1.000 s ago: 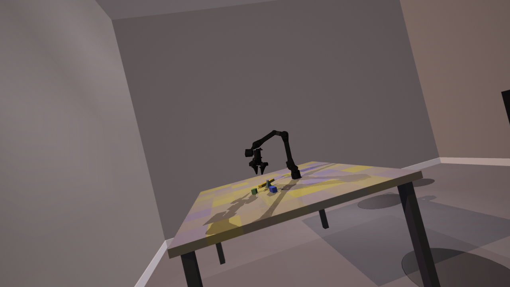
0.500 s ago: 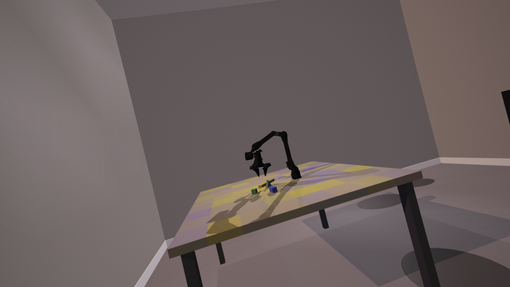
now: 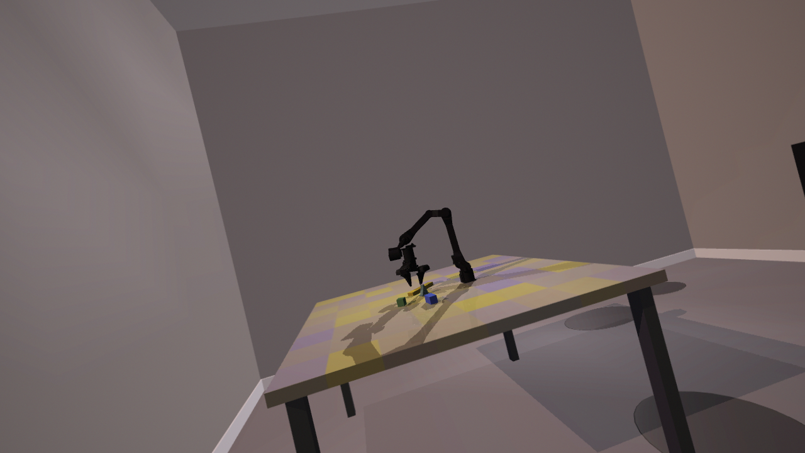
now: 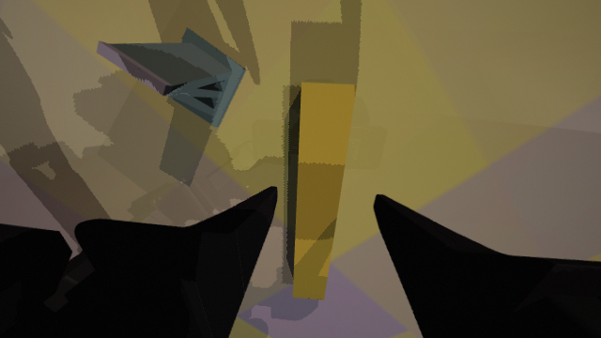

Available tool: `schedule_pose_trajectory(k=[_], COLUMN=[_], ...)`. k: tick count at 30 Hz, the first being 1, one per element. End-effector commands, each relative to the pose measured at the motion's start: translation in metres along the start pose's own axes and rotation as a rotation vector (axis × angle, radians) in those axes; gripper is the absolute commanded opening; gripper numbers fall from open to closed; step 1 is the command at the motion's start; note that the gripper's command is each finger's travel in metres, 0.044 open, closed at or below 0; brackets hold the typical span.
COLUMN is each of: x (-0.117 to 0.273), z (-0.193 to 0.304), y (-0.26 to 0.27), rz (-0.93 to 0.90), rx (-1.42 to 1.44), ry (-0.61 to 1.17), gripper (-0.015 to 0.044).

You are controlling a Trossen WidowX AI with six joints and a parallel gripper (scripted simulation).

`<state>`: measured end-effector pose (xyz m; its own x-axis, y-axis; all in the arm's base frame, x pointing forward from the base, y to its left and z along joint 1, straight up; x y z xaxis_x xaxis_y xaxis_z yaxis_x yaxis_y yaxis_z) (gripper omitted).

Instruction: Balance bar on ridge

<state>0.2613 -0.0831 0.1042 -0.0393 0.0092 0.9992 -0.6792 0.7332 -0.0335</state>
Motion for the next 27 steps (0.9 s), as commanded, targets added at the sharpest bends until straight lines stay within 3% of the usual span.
schedule_pose_trajectory(k=[1, 27], x=[-0.008, -0.027], z=[0.002, 0.002], y=[0.002, 0.003], rz=[-0.009, -0.010], rx=[0.004, 0.004], ry=[0.009, 0.009], gripper=[0.0315, 0.0315])
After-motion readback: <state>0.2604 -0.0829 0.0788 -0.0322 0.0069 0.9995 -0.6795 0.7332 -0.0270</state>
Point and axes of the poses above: the point midway between the two fingers, 35 mm back from their tips, its own x axis back along the fingers, its own y axis across the jaws, z = x × y, the point moved 3 cm from there along x, back along the fingers, and after that the axes turned 1 degree about -x, right-handed, at the moved point
